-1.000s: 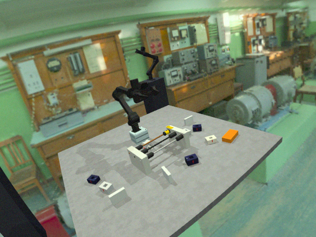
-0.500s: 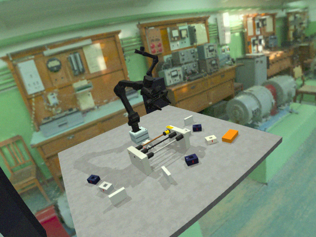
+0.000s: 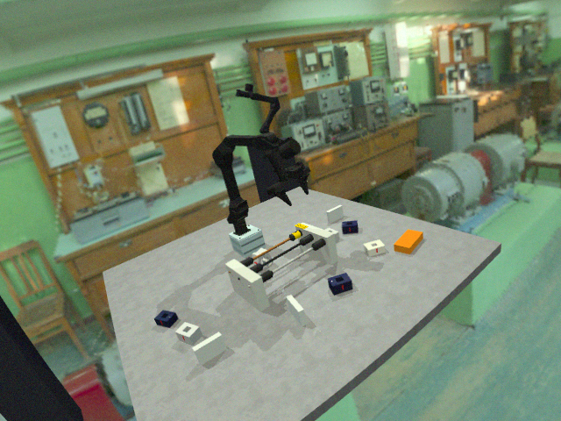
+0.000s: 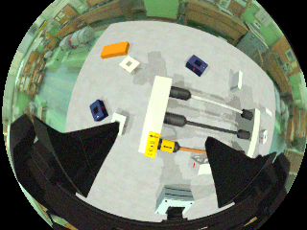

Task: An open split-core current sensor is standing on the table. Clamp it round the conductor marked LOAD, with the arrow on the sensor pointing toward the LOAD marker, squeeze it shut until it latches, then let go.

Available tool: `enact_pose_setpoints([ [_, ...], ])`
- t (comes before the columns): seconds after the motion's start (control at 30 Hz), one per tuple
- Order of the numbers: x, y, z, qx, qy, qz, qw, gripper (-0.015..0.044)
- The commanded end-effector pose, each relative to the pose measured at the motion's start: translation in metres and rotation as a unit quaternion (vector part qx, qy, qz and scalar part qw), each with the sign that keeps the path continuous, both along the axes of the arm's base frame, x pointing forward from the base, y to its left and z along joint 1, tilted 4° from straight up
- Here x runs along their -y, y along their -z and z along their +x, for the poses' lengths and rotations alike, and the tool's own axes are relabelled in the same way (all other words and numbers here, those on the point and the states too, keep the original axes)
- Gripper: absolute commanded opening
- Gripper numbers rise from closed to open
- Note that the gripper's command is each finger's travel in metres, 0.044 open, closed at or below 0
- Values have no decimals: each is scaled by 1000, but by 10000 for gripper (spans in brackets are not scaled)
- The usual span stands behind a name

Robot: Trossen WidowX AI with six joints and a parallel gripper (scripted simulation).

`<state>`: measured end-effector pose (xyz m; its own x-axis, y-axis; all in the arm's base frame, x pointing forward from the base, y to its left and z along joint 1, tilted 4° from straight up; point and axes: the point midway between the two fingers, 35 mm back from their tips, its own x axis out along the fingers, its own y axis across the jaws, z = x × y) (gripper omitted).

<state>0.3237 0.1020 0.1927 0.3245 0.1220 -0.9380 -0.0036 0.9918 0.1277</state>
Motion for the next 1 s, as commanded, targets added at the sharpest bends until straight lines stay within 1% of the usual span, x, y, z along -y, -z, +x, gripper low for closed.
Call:
enact_pose_setpoints([
  [0.0,-23,9,-36,-183,9,-45,982,440],
  [0.87,-23,9,-36,-183,9,-45,982,440],
  [0.97,-4,19,-35,-182,3,-46,982,440],
])
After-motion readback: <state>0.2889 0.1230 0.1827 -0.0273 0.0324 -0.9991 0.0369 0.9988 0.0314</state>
